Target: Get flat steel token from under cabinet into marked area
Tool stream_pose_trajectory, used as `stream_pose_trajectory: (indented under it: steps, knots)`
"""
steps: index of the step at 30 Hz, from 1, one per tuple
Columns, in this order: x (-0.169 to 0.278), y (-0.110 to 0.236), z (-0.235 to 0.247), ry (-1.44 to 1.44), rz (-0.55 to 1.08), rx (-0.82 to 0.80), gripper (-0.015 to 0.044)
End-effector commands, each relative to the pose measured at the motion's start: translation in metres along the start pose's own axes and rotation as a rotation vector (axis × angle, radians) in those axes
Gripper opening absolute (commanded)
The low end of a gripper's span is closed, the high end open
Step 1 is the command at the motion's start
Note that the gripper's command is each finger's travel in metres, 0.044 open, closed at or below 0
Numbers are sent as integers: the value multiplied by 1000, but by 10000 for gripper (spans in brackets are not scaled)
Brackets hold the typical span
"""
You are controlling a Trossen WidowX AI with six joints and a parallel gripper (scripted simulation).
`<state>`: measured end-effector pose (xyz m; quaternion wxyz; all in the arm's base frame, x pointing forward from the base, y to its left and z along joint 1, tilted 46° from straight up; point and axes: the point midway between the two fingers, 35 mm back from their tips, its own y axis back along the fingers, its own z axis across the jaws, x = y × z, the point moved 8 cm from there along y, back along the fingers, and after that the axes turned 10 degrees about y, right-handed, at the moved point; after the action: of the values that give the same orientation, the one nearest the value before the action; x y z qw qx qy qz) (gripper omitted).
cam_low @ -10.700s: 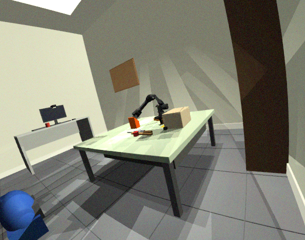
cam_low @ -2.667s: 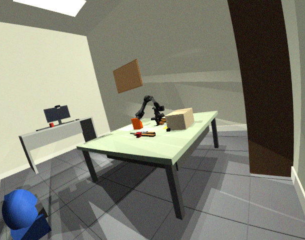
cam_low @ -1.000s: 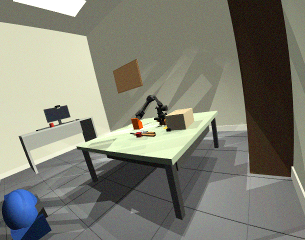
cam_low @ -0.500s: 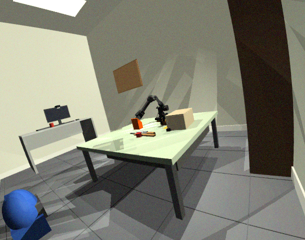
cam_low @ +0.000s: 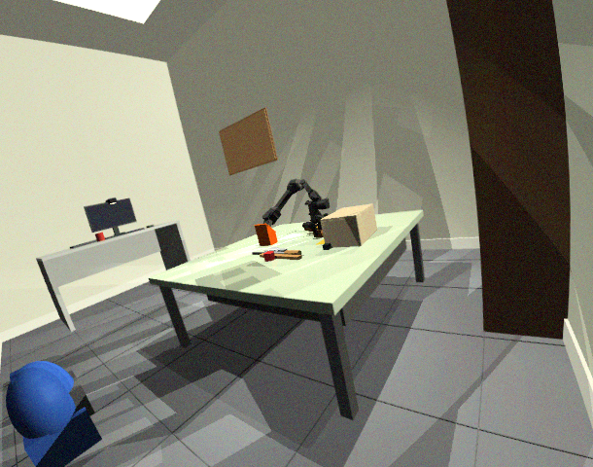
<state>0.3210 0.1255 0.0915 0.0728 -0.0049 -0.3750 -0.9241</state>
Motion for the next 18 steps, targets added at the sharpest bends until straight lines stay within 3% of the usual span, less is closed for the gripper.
stream_pose_trajectory:
  steps: [1, 18]
  knots:
    - [-6, 0, 0, 3, -1, -1, 0]
    - [-23, 0, -3, 4, -2, -1, 0]
